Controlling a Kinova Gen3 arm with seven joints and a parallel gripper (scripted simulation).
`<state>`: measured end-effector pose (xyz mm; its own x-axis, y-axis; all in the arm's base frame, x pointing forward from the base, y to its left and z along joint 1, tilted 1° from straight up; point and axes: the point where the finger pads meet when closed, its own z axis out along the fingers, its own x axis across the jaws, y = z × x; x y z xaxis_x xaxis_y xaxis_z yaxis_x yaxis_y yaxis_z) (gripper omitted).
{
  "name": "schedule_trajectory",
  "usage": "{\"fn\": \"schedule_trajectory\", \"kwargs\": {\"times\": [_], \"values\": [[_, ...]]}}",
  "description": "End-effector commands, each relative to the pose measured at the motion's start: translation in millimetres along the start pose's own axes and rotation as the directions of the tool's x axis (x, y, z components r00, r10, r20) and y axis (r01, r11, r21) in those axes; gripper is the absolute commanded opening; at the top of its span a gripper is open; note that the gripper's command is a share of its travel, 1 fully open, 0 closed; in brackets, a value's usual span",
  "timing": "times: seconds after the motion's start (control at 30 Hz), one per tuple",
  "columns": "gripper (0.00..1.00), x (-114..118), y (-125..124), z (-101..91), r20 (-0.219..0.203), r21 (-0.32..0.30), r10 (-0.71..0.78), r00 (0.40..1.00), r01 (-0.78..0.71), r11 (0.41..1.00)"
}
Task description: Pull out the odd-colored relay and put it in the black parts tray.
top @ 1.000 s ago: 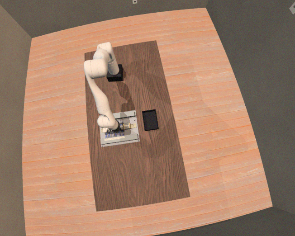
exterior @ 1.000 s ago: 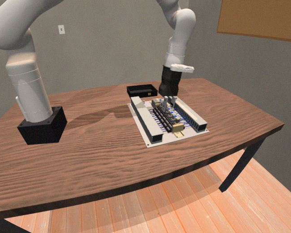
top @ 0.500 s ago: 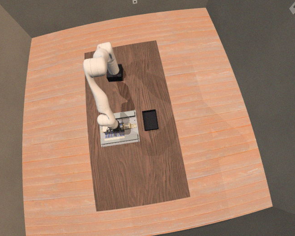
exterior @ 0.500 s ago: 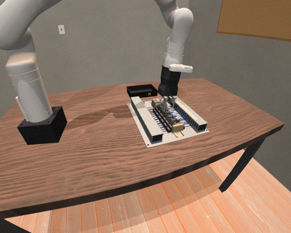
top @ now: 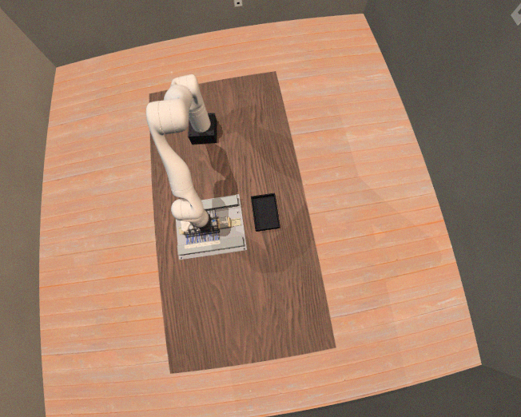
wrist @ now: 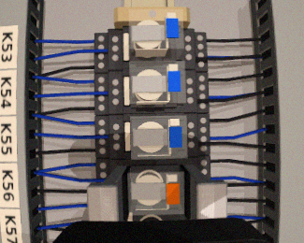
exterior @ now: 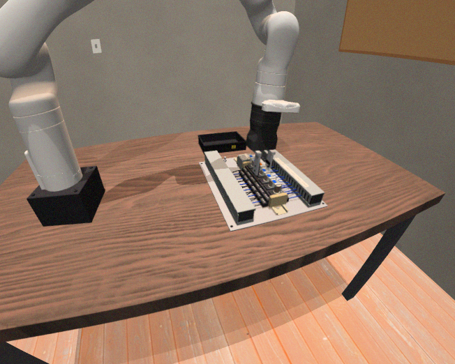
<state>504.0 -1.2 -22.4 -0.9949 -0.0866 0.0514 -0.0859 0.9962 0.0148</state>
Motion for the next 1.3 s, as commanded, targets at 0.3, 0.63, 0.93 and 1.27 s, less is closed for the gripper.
{"fn": "schedule_trajectory", "kwargs": {"times": [0.3, 0.63, 0.93, 1.27], "values": [[0.00, 0.0, 0.0, -1.1, 0.023, 0.000, 0.000, 1.000, 0.000, 1.000], [0.00, 0.2, 0.0, -1.1, 0.032, 0.000, 0.000, 0.999, 0.000, 1.000], [0.00, 0.9, 0.0, -1.3, 0.053, 0.000, 0.000, 0.999, 0.000, 1.000], [0.00, 1.1, 0.0, -1.3, 0.060, 0.000, 0.000, 0.998, 0.000, 1.000]]}}
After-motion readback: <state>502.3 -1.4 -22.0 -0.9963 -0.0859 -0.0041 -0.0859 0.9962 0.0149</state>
